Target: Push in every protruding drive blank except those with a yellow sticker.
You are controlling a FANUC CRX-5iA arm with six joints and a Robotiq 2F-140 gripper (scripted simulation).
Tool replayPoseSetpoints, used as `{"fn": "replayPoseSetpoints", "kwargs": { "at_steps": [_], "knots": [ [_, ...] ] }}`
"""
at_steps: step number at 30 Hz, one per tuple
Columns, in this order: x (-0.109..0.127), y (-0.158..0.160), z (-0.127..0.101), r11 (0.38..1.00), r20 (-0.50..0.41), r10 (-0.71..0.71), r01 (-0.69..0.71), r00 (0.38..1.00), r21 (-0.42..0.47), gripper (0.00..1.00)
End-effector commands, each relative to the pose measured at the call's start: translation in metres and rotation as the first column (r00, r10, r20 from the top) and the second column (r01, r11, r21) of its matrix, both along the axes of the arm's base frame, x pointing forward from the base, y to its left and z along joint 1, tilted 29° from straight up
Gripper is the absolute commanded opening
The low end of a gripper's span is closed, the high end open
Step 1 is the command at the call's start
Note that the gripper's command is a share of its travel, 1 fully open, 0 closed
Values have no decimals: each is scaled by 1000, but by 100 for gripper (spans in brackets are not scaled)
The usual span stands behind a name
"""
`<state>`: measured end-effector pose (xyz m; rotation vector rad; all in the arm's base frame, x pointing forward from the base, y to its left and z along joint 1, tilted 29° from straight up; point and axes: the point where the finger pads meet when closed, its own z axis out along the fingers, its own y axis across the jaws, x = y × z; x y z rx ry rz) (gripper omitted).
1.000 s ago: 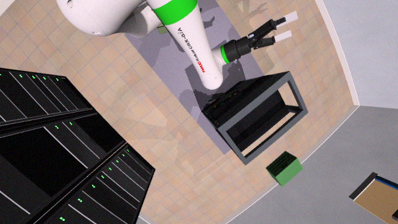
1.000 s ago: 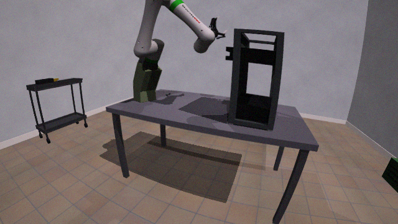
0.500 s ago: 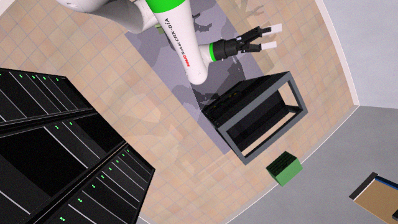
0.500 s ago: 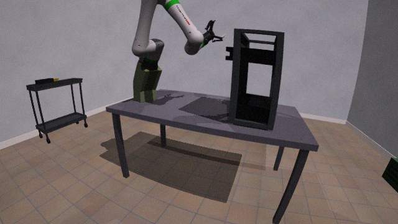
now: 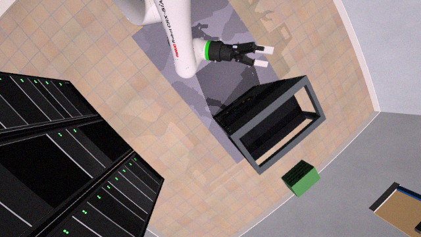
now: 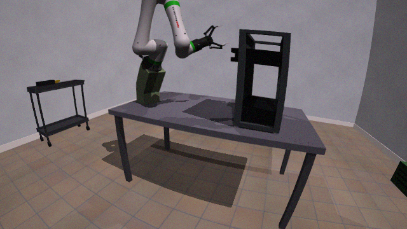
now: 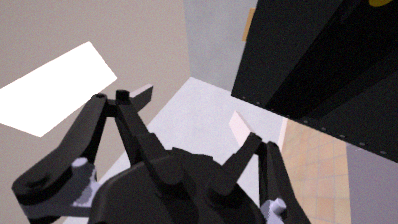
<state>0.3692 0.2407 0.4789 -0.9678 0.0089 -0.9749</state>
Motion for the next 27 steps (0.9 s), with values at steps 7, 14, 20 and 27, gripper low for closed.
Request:
{"fn": "replayPoseSetpoints", "kwargs": {
  "at_steps": [7,14,20,27],
  "knots": [
    [37,-87,-40,959,-124,-275,281,953,36,100],
    [57,-133,-63,902,-194,-414,429,889,41,100],
    [78,-182,-86,819,-267,-545,573,795,33,100],
    [89,-209,-99,763,-305,-609,646,732,24,100]
  ]
}}
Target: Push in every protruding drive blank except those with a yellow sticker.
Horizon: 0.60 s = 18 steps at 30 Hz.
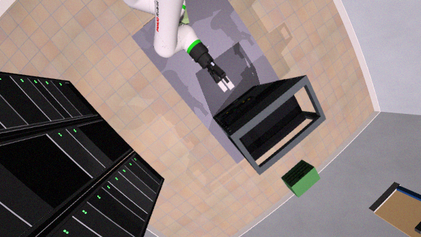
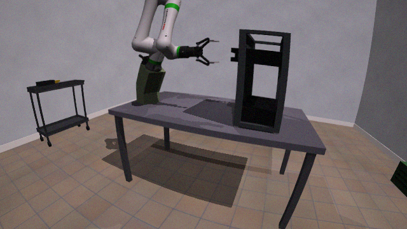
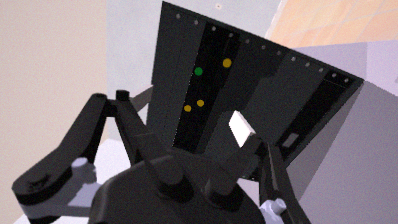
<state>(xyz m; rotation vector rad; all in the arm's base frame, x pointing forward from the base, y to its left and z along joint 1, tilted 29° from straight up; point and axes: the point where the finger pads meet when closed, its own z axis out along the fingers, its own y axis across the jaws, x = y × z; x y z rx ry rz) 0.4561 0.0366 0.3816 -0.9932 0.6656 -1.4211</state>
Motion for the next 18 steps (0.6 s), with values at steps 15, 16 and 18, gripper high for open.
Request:
{"fn": "replayPoseSetpoints", "kwargs": {
  "at_steps": [15,16,18],
  "knots": [
    [8,-18,-9,998,-26,-59,60,998,10,100],
    [8,-18,-9,998,-26,-59,60,998,10,100],
    [8,-18,-9,998,-26,-59,60,998,10,100]
  ]
}}
